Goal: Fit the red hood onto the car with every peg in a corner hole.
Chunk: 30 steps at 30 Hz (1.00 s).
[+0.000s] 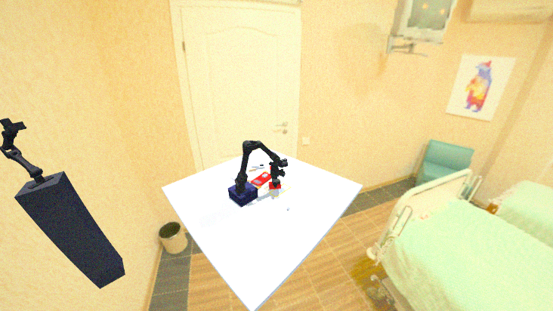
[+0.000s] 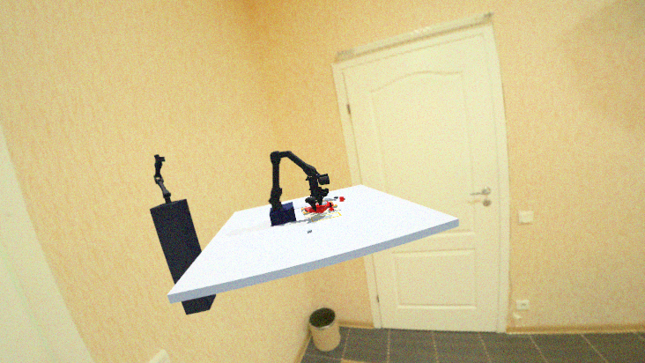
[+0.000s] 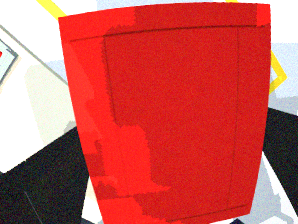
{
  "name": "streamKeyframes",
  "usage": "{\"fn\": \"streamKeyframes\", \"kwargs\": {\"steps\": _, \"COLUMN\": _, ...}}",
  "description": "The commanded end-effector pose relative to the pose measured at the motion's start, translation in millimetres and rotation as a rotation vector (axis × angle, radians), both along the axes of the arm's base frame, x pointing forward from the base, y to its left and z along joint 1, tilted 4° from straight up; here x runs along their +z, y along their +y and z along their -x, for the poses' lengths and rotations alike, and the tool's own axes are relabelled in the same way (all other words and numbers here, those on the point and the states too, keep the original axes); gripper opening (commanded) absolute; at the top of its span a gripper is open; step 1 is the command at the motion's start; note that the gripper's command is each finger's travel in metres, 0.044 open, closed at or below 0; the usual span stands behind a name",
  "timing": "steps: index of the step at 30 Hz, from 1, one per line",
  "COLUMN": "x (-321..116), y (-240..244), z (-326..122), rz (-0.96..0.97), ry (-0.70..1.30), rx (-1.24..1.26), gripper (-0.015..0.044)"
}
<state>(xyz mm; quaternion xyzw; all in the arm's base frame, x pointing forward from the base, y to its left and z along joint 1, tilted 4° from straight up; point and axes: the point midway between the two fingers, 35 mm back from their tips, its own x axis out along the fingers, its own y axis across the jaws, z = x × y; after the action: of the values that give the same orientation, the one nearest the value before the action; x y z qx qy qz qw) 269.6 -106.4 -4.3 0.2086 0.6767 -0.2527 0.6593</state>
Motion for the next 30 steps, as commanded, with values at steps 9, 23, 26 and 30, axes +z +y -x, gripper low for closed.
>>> {"fn": "streamKeyframes", "kwargs": {"steps": 9, "x": 41, "y": 1, "z": -4, "rz": 0.004, "ry": -0.012, "rx": -0.006, "gripper": 0.0}}
{"fn": "streamKeyframes", "kwargs": {"steps": 23, "x": 48, "y": 13, "z": -11, "rz": 0.001, "ry": -0.003, "rx": 0.058, "gripper": 0.0}}
{"fn": "streamKeyframes", "kwargs": {"steps": 26, "x": 48, "y": 23, "z": -19, "rz": 0.001, "ry": -0.004, "rx": 0.108, "gripper": 0.0}}
{"fn": "streamKeyframes", "kwargs": {"steps": 30, "x": 48, "y": 36, "z": -27, "rz": 0.001, "ry": -0.004, "rx": 0.175, "gripper": 0.0}}
